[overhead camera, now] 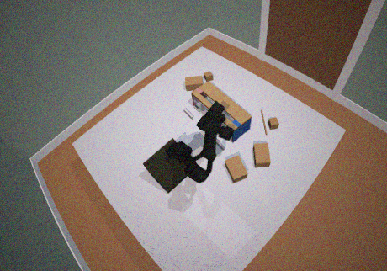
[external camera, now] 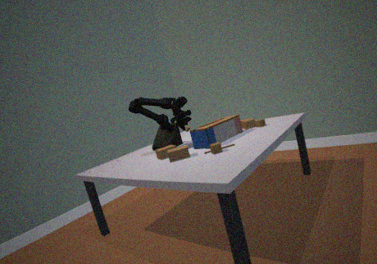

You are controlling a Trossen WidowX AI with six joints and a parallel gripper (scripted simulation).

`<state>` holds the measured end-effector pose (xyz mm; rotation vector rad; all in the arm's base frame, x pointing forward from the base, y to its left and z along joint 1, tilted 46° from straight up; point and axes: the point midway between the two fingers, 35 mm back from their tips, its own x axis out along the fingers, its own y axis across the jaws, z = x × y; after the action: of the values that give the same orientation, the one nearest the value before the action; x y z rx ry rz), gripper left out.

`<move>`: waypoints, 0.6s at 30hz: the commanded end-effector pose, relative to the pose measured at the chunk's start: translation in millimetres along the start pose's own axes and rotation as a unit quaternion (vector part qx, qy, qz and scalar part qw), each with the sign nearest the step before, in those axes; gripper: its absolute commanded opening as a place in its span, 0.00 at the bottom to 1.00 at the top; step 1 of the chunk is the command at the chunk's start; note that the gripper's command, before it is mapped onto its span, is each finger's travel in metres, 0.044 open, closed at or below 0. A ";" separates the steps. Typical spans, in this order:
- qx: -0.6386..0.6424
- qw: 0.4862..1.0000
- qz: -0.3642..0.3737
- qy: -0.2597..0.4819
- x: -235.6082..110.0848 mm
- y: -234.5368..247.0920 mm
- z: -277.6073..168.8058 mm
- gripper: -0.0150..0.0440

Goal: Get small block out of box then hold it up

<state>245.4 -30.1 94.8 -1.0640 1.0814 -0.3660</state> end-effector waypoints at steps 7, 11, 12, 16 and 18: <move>-0.193 0.981 -0.011 0.000 -8.3 -5.3 0.8 0.25; -0.269 0.963 -0.014 0.001 -11.1 -6.7 0.4 0.25; -0.288 0.958 -0.015 0.001 -11.9 -7.0 0.3 0.25; -0.362 0.932 -0.018 0.003 -14.7 -8.4 -0.1 0.25; -0.398 0.917 -0.020 0.004 -16.2 -9.1 -0.3 0.25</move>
<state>239.3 -24.9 106.6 -1.6996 1.2356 0.0028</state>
